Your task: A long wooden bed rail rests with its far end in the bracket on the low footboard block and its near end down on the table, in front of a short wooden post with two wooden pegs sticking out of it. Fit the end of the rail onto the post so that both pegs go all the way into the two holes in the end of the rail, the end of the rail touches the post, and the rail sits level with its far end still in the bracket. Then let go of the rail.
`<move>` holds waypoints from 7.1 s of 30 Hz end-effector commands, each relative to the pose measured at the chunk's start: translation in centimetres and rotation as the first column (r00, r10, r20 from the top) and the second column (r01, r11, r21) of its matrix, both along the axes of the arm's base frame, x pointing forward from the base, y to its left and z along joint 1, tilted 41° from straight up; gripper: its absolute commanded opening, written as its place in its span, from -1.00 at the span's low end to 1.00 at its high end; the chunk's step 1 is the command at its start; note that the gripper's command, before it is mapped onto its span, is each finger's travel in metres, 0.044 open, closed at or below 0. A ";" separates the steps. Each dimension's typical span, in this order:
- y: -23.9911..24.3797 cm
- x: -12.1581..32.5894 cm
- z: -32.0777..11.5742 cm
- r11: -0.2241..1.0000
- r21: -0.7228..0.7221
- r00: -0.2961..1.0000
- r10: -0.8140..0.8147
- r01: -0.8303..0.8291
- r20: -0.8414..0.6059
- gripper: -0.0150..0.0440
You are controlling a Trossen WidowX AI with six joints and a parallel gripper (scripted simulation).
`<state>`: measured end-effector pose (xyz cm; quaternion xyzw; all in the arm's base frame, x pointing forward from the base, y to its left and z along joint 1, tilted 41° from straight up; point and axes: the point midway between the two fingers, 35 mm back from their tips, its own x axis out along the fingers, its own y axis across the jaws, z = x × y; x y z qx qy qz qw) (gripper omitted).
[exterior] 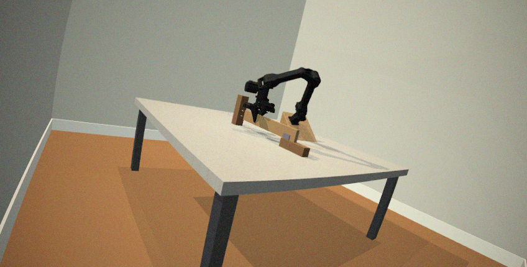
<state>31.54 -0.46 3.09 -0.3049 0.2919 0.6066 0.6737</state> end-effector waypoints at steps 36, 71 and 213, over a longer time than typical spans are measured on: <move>-0.2 0.3 0.2 1.000 0.002 1.000 -0.003 0.003 0.007 -0.49; 0.2 0.1 0.4 1.000 0.002 1.000 -0.003 0.003 0.007 -0.49; -2.9 0.1 -2.2 1.000 0.000 1.000 -0.003 0.003 0.007 -0.49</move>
